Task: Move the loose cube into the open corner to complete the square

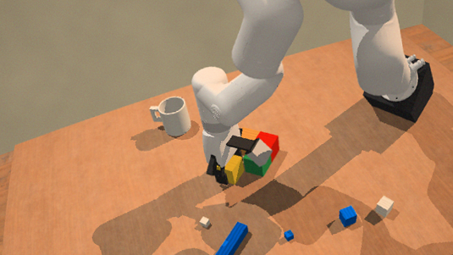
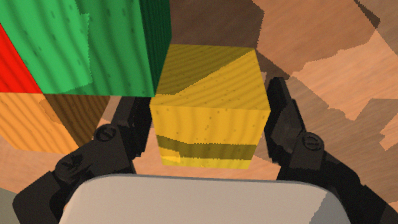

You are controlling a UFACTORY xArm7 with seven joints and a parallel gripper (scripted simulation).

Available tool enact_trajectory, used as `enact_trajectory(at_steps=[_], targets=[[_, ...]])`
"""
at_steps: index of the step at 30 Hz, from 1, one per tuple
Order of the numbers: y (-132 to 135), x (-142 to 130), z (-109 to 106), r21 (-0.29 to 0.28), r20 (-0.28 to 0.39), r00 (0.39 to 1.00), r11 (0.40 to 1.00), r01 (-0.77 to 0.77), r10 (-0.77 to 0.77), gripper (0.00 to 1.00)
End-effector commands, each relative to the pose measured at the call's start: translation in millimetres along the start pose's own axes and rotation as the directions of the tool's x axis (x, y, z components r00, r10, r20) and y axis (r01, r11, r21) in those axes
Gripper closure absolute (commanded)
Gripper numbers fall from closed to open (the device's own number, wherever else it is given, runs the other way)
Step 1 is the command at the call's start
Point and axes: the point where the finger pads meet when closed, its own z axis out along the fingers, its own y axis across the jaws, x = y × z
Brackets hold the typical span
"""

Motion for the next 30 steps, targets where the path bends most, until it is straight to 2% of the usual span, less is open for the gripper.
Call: enact_trajectory(at_steps=[1, 14, 30], targets=[[0.4, -1.3, -1.0, -0.001, 0.003, 1.000, 1.000, 0.000, 0.000, 0.18], [0.4, -1.3, -9.2, -0.001, 0.003, 1.000, 1.000, 0.000, 0.000, 0.18], [0.4, -1.2, -44.5, -0.001, 0.003, 1.000, 1.000, 0.000, 0.000, 0.18]])
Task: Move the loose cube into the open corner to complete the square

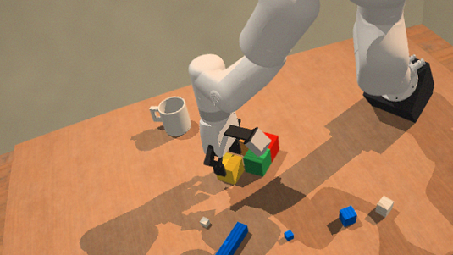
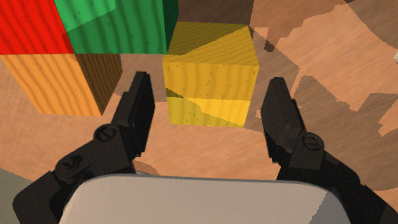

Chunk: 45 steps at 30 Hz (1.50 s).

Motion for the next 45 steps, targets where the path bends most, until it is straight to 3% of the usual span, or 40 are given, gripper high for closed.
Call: enact_trajectory(at_steps=[1, 11, 21, 36, 37, 45], targets=[[0.5, -1.2, -15.7, -0.001, 0.003, 1.000, 1.000, 0.000, 0.000, 0.18], [0.5, -1.1, -46.9, -0.001, 0.003, 1.000, 1.000, 0.000, 0.000, 0.18], [0.5, -1.1, -64.2, -0.001, 0.003, 1.000, 1.000, 0.000, 0.000, 0.18], [0.5, -1.0, -71.8, -0.001, 0.003, 1.000, 1.000, 0.000, 0.000, 0.18], [0.5, -1.0, -71.8, -0.001, 0.003, 1.000, 1.000, 0.000, 0.000, 1.00], [0.5, -1.0, -71.8, -0.001, 0.003, 1.000, 1.000, 0.000, 0.000, 1.00]])
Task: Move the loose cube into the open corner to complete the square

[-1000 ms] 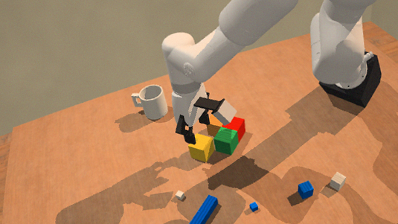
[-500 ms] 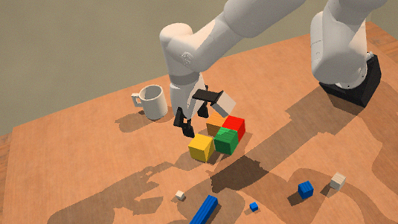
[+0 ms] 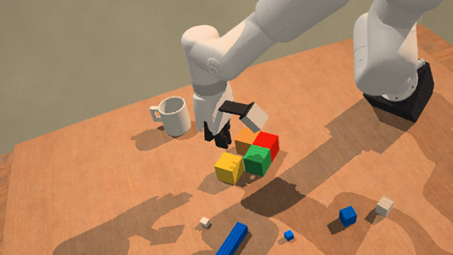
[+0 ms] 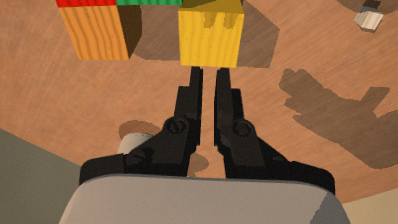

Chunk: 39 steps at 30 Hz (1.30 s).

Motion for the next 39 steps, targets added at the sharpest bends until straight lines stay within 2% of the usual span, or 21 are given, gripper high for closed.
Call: enact_trajectory(at_steps=[1, 26, 28, 32, 39], targets=[[0.5, -1.2, -1.2, -0.001, 0.003, 1.000, 1.000, 0.000, 0.000, 1.00], [1.1, -1.2, -1.2, -0.001, 0.003, 1.000, 1.000, 0.000, 0.000, 1.00], [11.7, -1.6, -1.3, -0.001, 0.004, 1.000, 1.000, 0.000, 0.000, 1.00], [50.8, 0.0, -1.3, -0.001, 0.004, 1.000, 1.000, -0.001, 0.001, 1.00], [55.1, 0.5, -1.3, -0.002, 0.003, 1.000, 1.000, -0.001, 0.001, 1.00]])
